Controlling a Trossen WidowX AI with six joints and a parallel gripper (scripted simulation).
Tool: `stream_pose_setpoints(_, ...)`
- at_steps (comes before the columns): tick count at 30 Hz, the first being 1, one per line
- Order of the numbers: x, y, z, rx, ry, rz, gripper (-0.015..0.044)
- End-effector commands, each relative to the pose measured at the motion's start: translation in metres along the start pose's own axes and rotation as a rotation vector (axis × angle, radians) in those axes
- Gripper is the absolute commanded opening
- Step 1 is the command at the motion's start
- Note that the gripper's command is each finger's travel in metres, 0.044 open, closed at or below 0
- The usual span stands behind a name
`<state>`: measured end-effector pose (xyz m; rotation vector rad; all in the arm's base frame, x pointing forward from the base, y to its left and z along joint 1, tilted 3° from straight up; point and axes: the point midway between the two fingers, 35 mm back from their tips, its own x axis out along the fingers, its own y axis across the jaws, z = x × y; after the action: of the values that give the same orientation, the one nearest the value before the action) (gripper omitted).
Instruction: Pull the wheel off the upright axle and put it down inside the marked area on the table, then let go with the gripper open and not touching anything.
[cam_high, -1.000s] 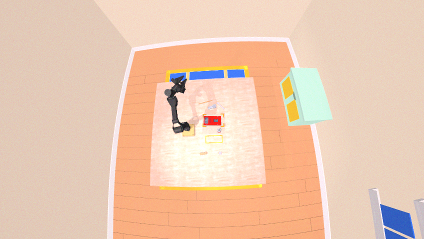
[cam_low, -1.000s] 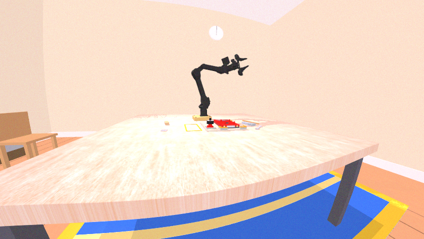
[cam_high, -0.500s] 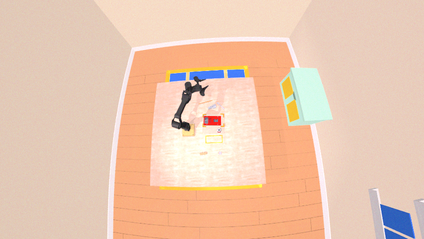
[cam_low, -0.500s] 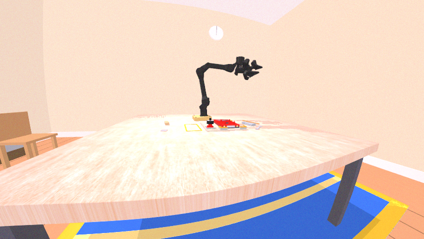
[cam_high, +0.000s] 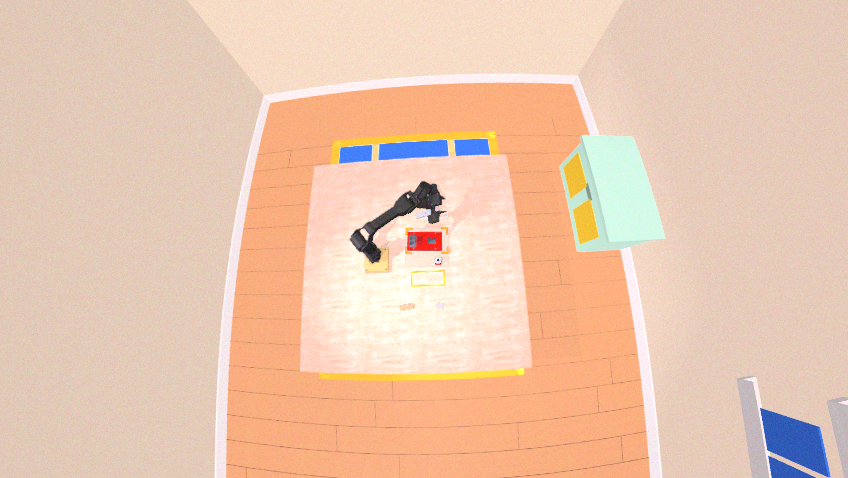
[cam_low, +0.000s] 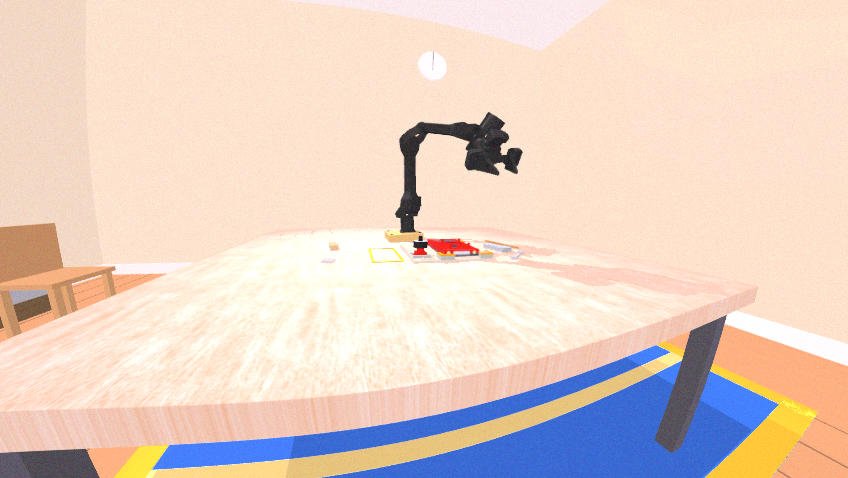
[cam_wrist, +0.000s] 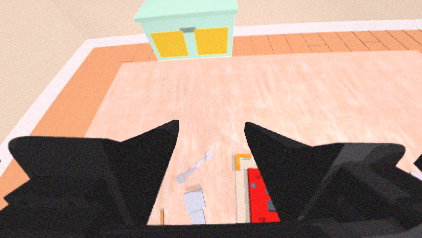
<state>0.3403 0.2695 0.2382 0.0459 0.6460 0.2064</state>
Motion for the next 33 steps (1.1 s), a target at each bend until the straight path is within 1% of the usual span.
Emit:
stream_pose_setpoints(1,0.026,-0.053,-0.01,-0.076,0.156,-0.098,0.03)
stream_pose_setpoints(4,0.039,-0.096,-0.022,-0.114,0.297,-0.156,0.03)
stream_pose_setpoints(8,0.046,-0.155,-0.041,-0.121,0.49,-0.201,0.03)
stream_pose_setpoints(12,0.041,-0.207,-0.062,-0.095,0.685,-0.207,0.03)
stream_pose_setpoints(16,0.027,-0.246,-0.083,-0.065,0.864,-0.169,0.03)
stream_pose_setpoints(18,0.025,-0.252,-0.086,-0.058,0.893,-0.159,0.03)
stream_pose_setpoints(23,0.025,-0.252,-0.086,-0.058,0.893,-0.159,0.03)
stream_pose_setpoints(29,0.03,-0.255,-0.081,-0.058,0.892,-0.159,0.03)
stream_pose_setpoints(33,0.038,-0.257,-0.089,-0.058,0.892,-0.159,0.03)
